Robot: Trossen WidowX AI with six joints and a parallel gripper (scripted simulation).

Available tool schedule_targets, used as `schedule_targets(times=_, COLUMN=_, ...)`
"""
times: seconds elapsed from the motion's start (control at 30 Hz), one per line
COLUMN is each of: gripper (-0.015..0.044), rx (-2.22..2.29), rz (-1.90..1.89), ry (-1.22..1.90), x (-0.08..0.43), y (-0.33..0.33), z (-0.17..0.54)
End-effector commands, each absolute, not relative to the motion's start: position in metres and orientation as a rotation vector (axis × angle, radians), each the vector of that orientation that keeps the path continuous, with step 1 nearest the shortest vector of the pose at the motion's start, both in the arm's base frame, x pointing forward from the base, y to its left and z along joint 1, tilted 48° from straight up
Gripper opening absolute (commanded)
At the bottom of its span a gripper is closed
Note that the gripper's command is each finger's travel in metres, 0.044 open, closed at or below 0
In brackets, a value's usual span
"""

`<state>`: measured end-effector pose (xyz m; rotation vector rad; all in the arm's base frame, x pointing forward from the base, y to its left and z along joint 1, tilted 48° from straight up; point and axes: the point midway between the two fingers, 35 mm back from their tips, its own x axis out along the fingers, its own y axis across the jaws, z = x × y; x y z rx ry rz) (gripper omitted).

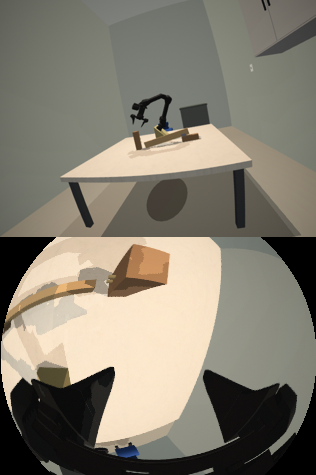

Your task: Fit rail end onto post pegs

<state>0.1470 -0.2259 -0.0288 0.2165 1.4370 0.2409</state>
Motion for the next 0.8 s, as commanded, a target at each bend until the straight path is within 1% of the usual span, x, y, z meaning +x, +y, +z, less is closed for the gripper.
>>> schedule_targets(times=0.0, gripper=0.0440, rx=-0.088, rz=0.622, ry=1.220, x=0.202, y=-0.181, z=-0.005)
schedule_targets(times=0.07, gripper=0.0440, rx=-0.190, rz=0.740, ry=1.131, x=0.218, y=-0.163, z=0.003)
schedule_targets(times=0.13, gripper=0.0440, rx=-0.236, rz=0.789, ry=1.127, x=0.226, y=-0.151, z=0.008)
schedule_targets(times=0.4, gripper=0.0440, rx=-0.480, rz=1.144, ry=0.826, x=0.248, y=-0.089, z=0.014)
schedule_targets(times=0.57, gripper=0.0440, rx=-0.669, rz=1.394, ry=0.497, x=0.260, y=-0.034, z=0.021)
schedule_targets(times=0.77, gripper=0.0440, rx=-0.677, rz=1.402, ry=0.483, x=0.262, y=-0.033, z=0.021)
